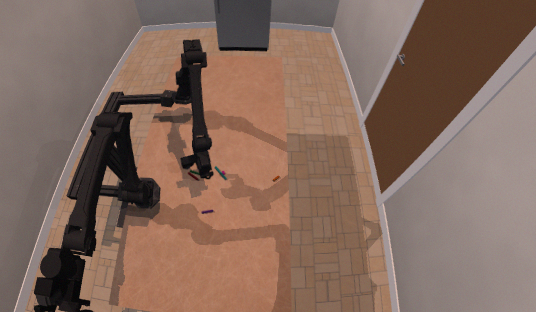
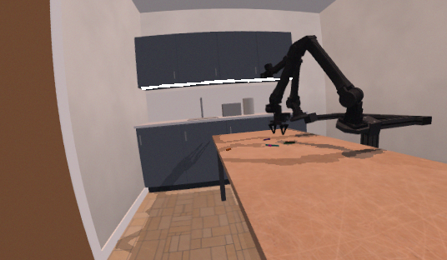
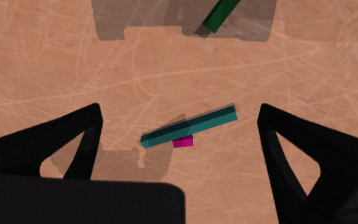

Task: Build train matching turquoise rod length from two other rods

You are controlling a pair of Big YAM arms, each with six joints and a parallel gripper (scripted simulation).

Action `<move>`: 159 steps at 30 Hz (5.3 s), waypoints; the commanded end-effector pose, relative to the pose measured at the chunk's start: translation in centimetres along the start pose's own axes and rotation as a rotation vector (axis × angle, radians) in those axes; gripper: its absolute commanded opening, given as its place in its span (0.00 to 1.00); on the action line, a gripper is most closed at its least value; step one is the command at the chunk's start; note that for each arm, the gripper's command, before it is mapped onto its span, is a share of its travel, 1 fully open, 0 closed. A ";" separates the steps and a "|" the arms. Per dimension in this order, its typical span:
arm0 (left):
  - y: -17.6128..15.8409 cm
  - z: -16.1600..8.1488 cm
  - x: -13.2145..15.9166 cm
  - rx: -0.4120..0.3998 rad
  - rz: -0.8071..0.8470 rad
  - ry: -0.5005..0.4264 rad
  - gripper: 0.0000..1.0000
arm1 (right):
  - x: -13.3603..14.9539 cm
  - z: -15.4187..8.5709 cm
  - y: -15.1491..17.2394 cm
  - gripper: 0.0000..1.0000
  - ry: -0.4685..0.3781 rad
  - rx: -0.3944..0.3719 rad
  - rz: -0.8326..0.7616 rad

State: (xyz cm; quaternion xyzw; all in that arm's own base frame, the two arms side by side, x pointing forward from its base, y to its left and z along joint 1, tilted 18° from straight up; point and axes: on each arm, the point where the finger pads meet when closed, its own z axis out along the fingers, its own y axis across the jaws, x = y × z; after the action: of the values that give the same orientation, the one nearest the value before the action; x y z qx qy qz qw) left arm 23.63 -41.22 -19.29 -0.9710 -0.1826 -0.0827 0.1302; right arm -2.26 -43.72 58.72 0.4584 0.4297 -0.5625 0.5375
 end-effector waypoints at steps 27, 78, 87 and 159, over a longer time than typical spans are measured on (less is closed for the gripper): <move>2.0 -0.5 5.9 -0.007 0.329 -0.005 1.00 | -4.9 -0.8 -0.6 1.00 -0.074 0.010 -0.012; 2.0 -0.5 5.9 -0.007 0.328 -0.005 1.00 | -4.9 -0.8 -0.6 1.00 -0.074 0.010 -0.012; 2.0 -0.5 5.9 -0.007 0.328 -0.005 1.00 | -4.9 -0.8 -0.6 1.00 -0.074 0.010 -0.012; 13.6 -0.8 2.7 -0.015 -1.216 -0.015 1.00 | -4.9 -0.8 -0.6 1.00 -0.074 0.010 -0.012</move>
State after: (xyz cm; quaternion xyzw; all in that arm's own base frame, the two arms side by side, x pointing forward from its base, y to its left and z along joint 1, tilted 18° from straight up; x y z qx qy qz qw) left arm 30.86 -50.67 -21.63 -0.7265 -0.6705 -0.1353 0.0650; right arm -2.26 -43.72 58.72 0.4584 0.4297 -0.5625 0.5375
